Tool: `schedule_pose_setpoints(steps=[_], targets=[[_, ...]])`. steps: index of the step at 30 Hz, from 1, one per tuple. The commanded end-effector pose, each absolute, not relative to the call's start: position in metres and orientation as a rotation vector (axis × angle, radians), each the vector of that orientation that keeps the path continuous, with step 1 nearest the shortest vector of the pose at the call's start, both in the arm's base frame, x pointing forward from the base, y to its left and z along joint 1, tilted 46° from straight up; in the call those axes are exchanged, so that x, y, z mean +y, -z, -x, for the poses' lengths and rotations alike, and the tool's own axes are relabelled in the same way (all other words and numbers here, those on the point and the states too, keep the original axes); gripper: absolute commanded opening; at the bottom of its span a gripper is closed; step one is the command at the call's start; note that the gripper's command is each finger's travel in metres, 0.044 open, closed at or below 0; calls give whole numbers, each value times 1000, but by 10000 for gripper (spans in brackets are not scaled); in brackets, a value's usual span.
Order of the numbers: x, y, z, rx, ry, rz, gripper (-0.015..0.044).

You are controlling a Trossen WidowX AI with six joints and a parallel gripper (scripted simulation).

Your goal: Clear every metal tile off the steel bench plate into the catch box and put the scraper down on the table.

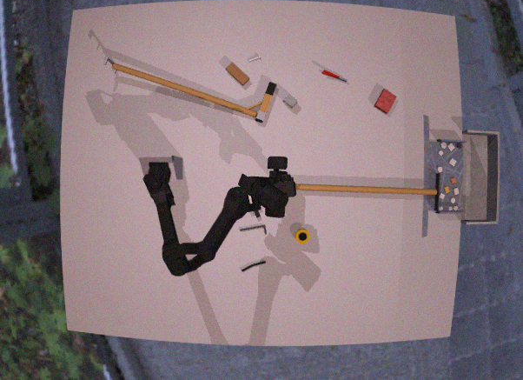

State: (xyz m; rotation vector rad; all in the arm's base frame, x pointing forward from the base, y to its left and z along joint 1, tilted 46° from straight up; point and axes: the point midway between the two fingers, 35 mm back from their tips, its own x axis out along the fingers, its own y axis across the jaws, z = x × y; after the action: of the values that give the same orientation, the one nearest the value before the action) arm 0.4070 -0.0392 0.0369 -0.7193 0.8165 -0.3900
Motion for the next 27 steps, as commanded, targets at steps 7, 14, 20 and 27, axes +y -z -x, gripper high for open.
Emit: schedule_pose_setpoints(steps=[7,14,20,27], targets=[[-37,-40,-423,805,385,717,0],[-36,-41,-435,804,386,717,0],[-36,-42,-445,804,386,717,0],[-35,-43,-456,803,386,717,0]])
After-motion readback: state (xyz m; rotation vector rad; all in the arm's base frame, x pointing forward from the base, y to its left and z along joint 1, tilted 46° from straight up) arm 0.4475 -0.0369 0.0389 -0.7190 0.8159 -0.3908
